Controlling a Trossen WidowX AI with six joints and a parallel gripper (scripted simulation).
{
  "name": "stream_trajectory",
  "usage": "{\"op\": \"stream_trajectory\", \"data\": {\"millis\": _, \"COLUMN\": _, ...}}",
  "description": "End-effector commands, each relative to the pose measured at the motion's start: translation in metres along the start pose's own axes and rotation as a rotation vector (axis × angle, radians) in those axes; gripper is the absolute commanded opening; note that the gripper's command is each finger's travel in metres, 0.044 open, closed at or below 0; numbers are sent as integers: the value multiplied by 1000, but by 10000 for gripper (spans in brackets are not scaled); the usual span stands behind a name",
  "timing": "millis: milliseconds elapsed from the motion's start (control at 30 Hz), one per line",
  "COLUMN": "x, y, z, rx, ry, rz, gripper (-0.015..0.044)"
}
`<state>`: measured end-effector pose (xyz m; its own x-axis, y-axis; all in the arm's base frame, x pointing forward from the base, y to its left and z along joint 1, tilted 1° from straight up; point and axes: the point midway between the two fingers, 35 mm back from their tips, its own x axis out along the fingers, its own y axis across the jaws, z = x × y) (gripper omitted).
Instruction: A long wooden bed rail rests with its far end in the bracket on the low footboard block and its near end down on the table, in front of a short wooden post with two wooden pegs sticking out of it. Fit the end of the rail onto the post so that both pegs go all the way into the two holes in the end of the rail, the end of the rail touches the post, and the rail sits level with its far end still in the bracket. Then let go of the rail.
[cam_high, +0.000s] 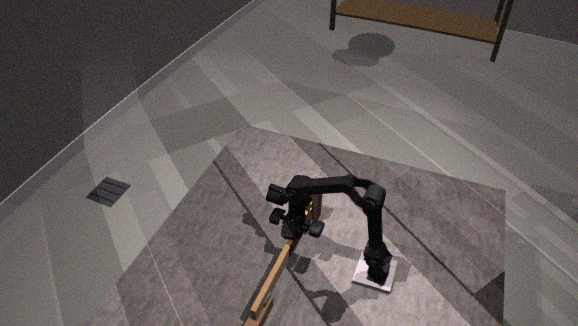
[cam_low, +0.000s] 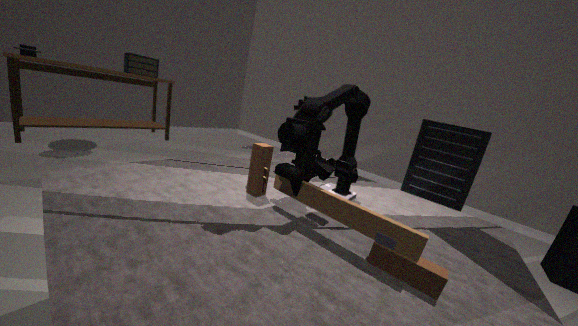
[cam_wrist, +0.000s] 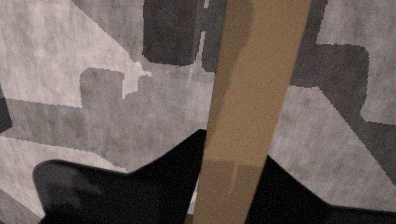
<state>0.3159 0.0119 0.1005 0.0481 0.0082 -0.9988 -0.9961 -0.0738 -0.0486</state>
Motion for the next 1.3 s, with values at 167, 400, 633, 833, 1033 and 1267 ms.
{"op": "stream_trajectory", "data": {"millis": 167, "x": -3, "y": 0, "z": 0, "rx": 0, "ry": -1, "rz": -5, "gripper": 0}}
{"op": "stream_trajectory", "data": {"millis": 400, "x": -3, "y": 0, "z": 0, "rx": 0, "ry": -1, "rz": -5, "gripper": 0}}
{"op": "stream_trajectory", "data": {"millis": 633, "x": -1, "y": -1, "z": 0, "rx": 0, "ry": -1, "rz": -5, "gripper": 0}}
{"op": "stream_trajectory", "data": {"millis": 833, "x": 0, "y": 0, "z": 0, "rx": 0, "ry": -1, "rz": -5, "gripper": 0}}
{"op": "stream_trajectory", "data": {"millis": 1033, "x": -1, "y": 0, "z": 0, "rx": 0, "ry": -1, "rz": -5, "gripper": 0}}
{"op": "stream_trajectory", "data": {"millis": 1267, "x": -2, "y": 0, "z": 0, "rx": 0, "ry": -1, "rz": -5, "gripper": 0}}
